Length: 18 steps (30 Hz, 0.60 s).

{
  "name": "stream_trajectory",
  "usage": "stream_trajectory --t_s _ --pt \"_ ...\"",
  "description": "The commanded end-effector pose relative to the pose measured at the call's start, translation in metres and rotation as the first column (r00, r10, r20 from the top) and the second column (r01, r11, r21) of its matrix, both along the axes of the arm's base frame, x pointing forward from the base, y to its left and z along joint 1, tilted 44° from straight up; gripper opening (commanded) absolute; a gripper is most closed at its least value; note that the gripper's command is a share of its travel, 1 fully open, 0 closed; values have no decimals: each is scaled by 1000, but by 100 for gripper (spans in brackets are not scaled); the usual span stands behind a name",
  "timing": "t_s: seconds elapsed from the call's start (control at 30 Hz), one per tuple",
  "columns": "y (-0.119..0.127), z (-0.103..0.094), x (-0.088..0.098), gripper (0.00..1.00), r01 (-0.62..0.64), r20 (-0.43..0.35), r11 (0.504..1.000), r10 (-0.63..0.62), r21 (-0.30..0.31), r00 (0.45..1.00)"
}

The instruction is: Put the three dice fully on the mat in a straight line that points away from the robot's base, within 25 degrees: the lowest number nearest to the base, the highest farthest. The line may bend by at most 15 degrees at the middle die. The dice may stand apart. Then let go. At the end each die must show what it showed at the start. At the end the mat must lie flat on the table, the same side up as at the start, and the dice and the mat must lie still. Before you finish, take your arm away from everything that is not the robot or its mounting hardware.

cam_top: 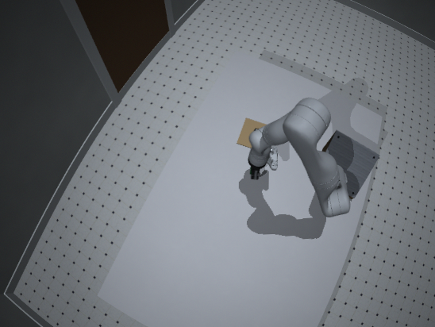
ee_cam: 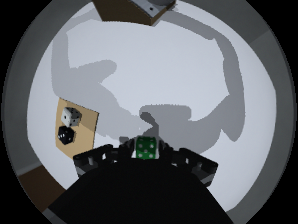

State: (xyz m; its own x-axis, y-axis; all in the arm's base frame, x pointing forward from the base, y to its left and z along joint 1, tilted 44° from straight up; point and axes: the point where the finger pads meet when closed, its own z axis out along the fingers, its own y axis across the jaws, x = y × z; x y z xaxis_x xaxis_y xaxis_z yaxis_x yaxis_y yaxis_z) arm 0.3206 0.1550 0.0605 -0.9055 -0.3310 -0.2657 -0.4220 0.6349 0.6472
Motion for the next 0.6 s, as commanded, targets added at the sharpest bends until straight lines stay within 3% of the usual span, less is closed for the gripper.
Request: stream_trajectory --t_s 0.0,0.13,0.17,0.57 --pt "0 0 0 46 1 1 1000 -1 0 1000" --pt "0 0 0 46 1 1 1000 -1 0 1000" --pt "0 0 0 26 1 1 1000 -1 0 1000" --pt "0 0 0 26 1 1 1000 -1 0 1000"
